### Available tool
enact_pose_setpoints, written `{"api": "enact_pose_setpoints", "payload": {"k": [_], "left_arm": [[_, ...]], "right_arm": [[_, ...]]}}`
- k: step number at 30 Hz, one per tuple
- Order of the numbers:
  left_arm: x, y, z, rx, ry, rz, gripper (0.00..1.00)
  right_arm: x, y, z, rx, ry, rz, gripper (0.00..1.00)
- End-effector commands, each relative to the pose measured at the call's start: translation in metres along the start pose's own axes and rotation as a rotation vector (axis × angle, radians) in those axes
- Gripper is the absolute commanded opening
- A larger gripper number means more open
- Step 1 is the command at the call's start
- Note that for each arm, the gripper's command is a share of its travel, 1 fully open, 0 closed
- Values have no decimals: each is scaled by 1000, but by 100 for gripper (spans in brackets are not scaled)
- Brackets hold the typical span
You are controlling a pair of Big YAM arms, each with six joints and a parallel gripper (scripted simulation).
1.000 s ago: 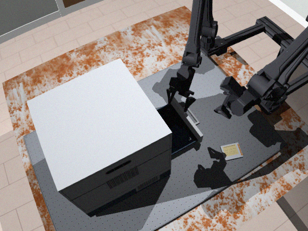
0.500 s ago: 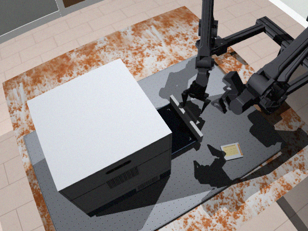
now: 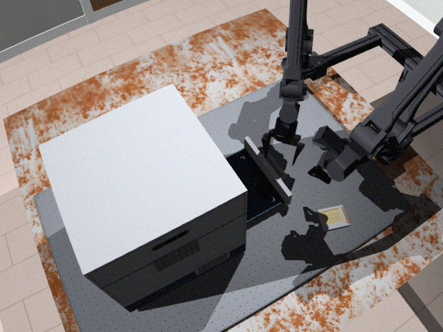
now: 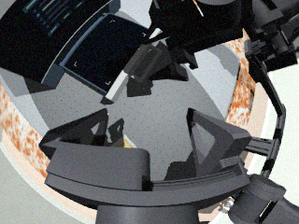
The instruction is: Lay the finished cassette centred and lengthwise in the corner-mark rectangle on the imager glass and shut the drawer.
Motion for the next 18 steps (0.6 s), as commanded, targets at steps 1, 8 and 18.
{"api": "enact_pose_setpoints", "payload": {"k": [1, 8, 18], "left_arm": [[-29, 28, 41, 188, 113, -56, 100], [-49, 34, 80, 321, 236, -94, 100], [-81, 23, 160, 581, 482, -181, 100]], "right_arm": [[-10, 12, -41, 103, -97, -125, 100], [-10, 17, -34, 169, -98, -234, 100], [-5, 27, -21, 306, -130, -455, 100]]}}
Point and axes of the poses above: on each arm, the point where the finger pads meet when closed, its own x axis back along the fingers, its own y axis across the jaws, z = x × y, the point moved 4 cm from there along x, back along the fingers, and after that the axes turned 13 degrees about -x, right-handed, at the moved point
